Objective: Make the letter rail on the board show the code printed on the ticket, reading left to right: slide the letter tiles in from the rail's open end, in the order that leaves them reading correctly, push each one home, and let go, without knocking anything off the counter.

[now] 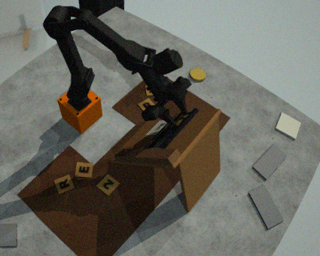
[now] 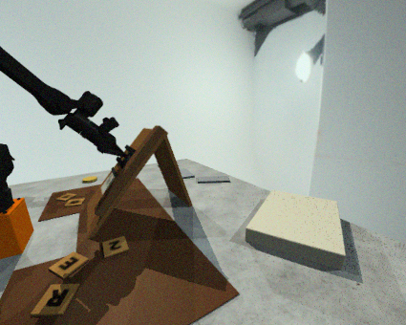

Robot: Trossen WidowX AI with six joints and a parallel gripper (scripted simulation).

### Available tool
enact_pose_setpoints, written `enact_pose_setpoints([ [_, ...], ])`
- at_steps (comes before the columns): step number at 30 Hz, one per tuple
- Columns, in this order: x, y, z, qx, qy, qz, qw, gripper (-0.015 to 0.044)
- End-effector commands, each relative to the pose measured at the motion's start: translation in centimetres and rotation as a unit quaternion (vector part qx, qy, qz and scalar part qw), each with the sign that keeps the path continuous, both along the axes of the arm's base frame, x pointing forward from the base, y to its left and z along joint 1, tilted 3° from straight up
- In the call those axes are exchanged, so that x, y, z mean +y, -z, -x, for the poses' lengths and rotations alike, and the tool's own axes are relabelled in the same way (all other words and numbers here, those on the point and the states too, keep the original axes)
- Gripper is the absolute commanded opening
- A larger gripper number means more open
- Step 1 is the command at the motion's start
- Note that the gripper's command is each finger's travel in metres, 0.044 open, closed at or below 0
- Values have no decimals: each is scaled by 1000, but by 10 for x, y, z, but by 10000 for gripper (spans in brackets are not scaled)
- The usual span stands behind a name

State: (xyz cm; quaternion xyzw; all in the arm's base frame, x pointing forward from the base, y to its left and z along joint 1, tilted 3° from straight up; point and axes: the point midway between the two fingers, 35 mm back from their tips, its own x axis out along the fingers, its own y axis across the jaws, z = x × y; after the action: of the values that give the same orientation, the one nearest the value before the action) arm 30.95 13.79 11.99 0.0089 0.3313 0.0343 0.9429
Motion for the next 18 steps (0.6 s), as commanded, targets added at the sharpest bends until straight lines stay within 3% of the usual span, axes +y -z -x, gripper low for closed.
enact_pose_setpoints([
  [1, -2, -1, 0, -2, -3, -1, 1000, 0],
  [18, -13, 0, -1, -2, -3, 0, 1000, 0],
])
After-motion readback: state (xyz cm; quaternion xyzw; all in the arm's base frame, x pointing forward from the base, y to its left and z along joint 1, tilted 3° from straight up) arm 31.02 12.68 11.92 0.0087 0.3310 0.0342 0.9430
